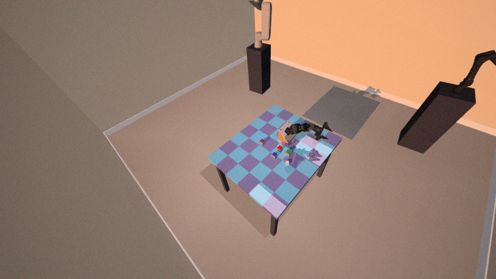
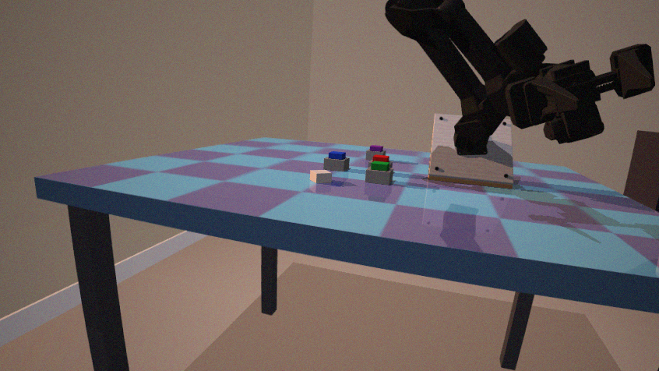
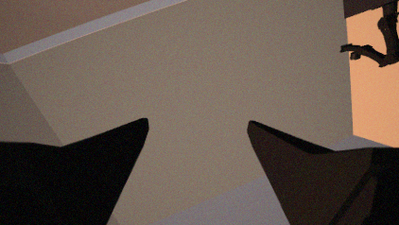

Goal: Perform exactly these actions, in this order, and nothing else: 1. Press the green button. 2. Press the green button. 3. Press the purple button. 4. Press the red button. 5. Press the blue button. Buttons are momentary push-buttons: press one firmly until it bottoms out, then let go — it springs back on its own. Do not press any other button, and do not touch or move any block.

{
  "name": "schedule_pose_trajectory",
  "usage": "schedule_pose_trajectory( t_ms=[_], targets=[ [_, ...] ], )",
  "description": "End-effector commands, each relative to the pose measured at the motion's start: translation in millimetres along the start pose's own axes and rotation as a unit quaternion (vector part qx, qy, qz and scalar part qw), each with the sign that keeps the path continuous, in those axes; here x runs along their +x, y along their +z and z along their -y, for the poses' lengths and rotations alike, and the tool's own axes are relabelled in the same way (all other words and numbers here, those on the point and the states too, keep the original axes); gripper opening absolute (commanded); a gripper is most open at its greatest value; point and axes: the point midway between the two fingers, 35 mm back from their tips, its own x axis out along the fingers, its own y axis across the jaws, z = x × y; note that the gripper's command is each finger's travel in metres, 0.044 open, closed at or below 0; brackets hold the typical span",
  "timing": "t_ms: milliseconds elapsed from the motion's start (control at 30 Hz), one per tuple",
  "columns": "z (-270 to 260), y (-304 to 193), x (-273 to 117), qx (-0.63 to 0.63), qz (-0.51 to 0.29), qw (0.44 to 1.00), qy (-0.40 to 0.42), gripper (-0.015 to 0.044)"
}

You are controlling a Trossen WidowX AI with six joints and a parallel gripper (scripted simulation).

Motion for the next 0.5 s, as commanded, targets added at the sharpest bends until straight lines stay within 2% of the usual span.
schedule_pose_trajectory(
  t_ms=[0,100,233,467],
  targets=[
    [0.0,0.4,0.4,-0.004,0.001,1.000,0.000,0.0400],
    [0.1,6.9,5.8,-0.061,0.010,0.998,-0.001,0.0400],
    [-9.8,23.2,24.1,-0.218,0.037,0.975,0.009,0.0400],
    [-61.3,41.2,58.7,-0.472,0.106,0.873,0.053,0.0400]
  ],
)
